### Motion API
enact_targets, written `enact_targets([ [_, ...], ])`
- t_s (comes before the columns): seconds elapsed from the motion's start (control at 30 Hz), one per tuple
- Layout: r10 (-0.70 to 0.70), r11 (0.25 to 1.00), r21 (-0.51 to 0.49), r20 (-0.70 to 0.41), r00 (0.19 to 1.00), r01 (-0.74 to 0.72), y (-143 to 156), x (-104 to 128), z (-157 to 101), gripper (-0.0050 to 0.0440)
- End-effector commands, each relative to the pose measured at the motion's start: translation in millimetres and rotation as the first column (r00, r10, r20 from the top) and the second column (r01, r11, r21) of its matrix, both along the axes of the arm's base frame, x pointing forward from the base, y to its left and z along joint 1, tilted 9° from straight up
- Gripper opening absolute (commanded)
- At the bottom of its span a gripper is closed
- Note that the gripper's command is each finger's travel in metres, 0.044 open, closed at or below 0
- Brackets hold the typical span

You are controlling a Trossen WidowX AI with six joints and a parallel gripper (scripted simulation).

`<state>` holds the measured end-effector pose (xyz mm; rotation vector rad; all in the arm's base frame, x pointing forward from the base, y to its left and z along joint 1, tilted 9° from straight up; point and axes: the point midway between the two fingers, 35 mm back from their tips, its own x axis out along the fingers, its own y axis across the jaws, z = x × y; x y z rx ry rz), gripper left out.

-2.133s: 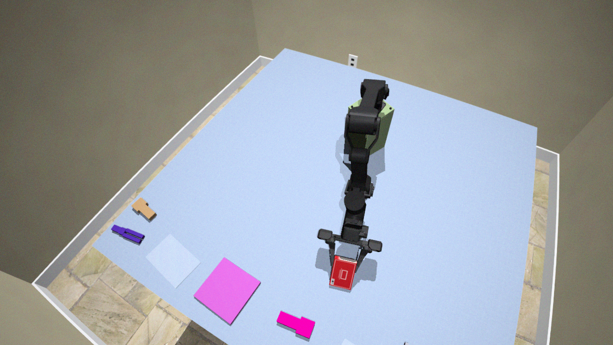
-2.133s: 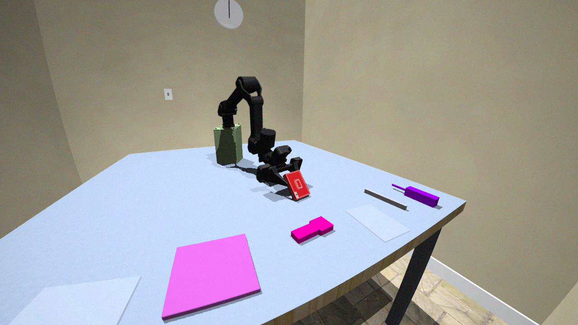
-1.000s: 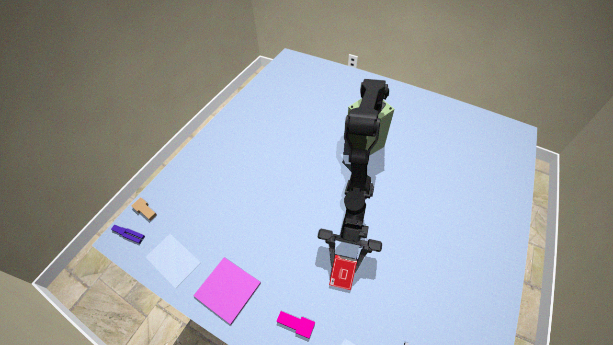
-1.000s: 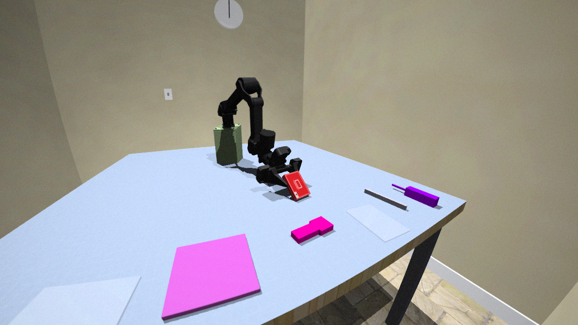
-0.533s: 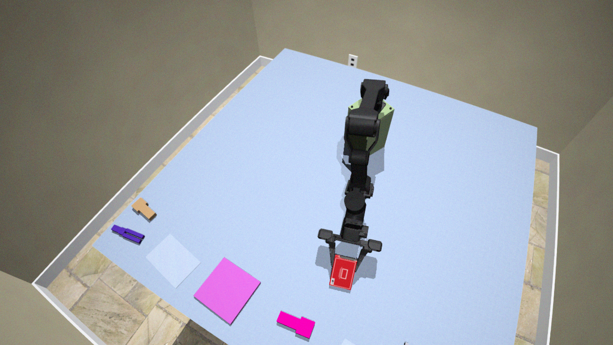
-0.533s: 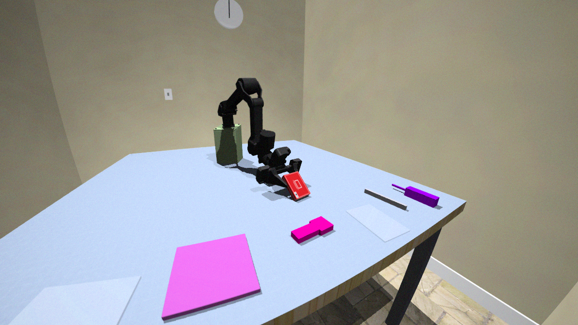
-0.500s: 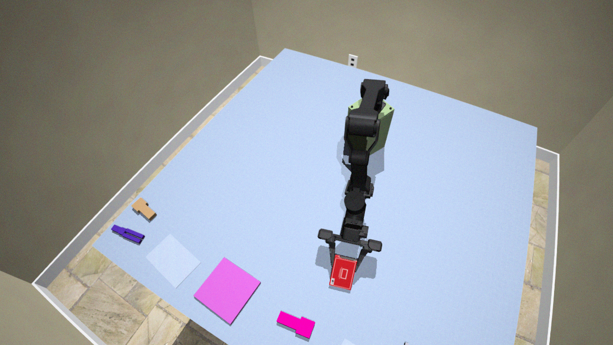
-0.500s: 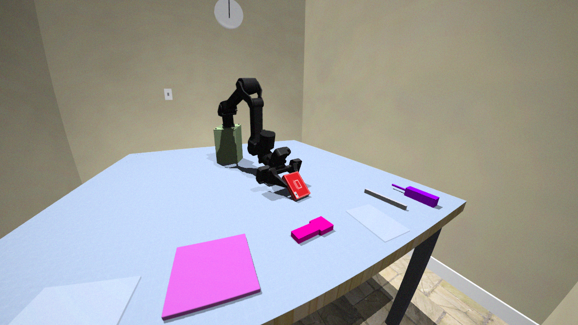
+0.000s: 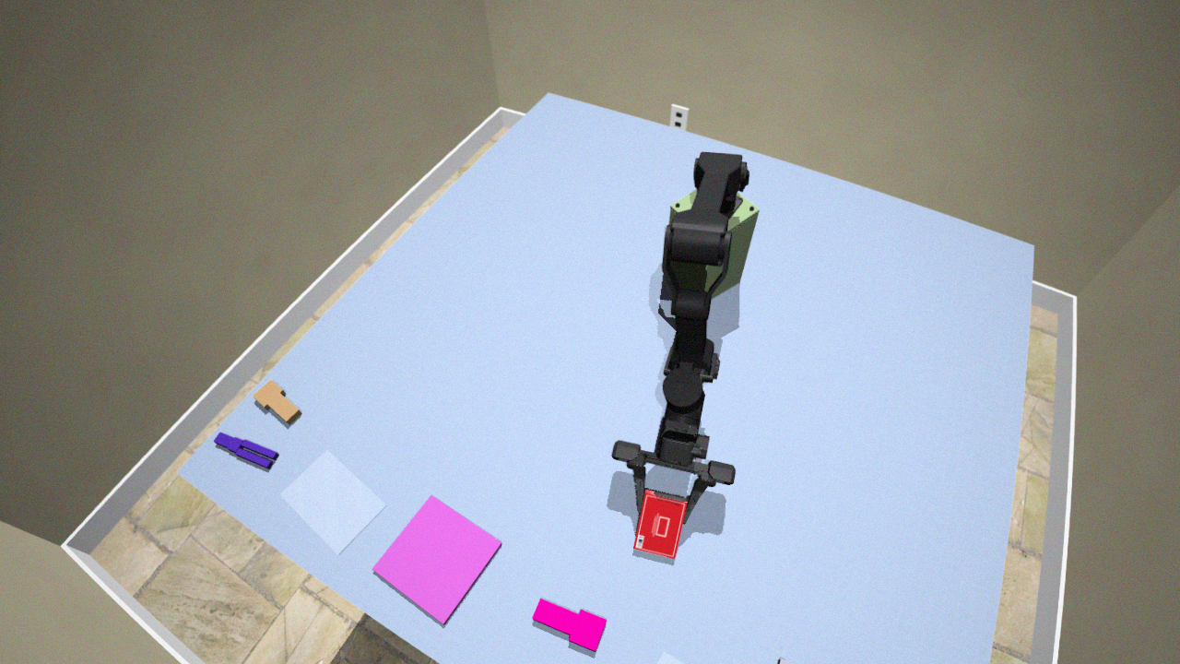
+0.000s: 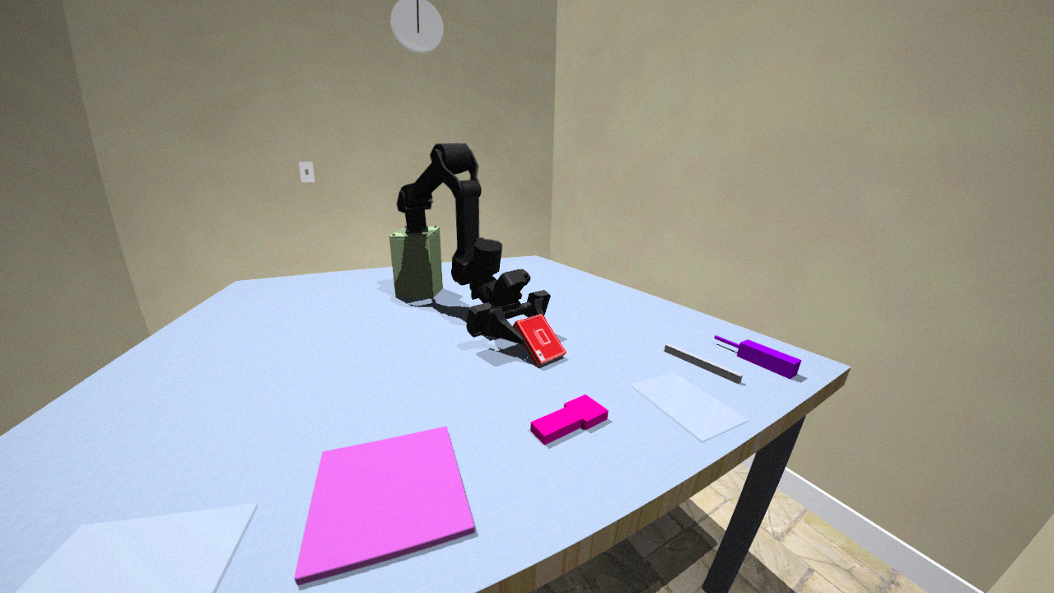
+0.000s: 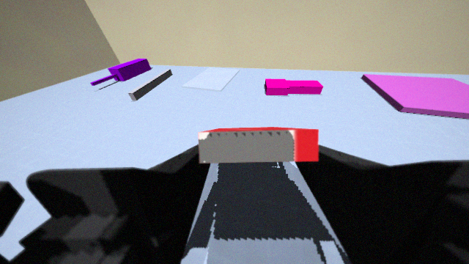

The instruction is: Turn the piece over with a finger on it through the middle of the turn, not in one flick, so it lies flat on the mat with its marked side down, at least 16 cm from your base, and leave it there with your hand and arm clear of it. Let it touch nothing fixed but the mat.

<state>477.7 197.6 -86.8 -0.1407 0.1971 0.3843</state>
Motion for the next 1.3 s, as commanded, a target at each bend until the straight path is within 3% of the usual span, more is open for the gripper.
enact_targets([
  [0.0, -0.004, 1.0, -0.006, -0.012, 1.0, 0.004, -1, -2, -5, 0.0],
  [1.27, -0.003, 1.0, -0.005, -0.008, 1.0, 0.003, -1, 2, -14, 0.0],
])
